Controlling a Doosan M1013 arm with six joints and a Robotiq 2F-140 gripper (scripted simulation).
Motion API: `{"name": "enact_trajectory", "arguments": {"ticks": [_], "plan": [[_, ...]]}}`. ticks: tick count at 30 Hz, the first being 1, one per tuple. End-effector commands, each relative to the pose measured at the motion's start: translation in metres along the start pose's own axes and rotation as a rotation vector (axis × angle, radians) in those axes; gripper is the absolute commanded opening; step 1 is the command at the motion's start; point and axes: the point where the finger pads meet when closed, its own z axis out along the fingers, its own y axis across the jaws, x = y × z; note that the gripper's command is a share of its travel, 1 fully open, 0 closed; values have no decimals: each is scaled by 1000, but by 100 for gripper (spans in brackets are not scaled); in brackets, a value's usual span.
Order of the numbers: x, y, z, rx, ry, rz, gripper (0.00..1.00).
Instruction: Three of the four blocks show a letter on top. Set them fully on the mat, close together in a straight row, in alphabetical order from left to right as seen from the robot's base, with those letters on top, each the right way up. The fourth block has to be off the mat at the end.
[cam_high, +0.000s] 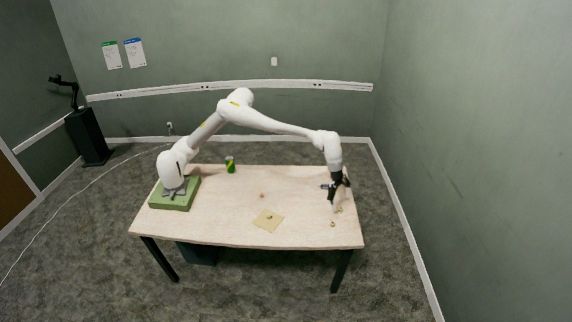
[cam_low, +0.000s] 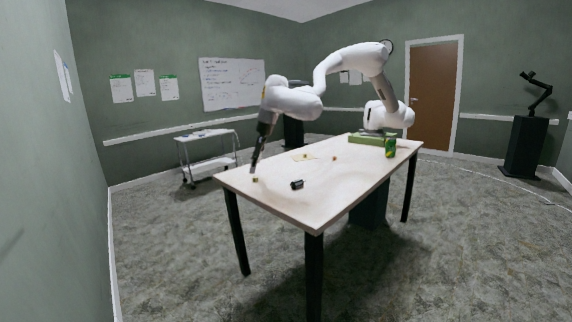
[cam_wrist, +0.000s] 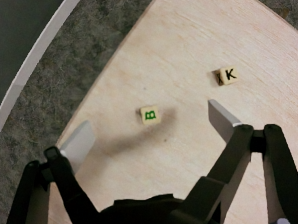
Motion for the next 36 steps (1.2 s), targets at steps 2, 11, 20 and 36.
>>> {"name": "enact_trajectory", "arguments": {"ticks": [2, 11, 20, 36], "plan": [[1, 0, -2, 2, 1, 1, 100], [1, 0, -2, 2, 1, 1, 100], [1, 0, -2, 2, 1, 1, 100], [-27, 76, -24, -6, 8, 3, 100]]}}
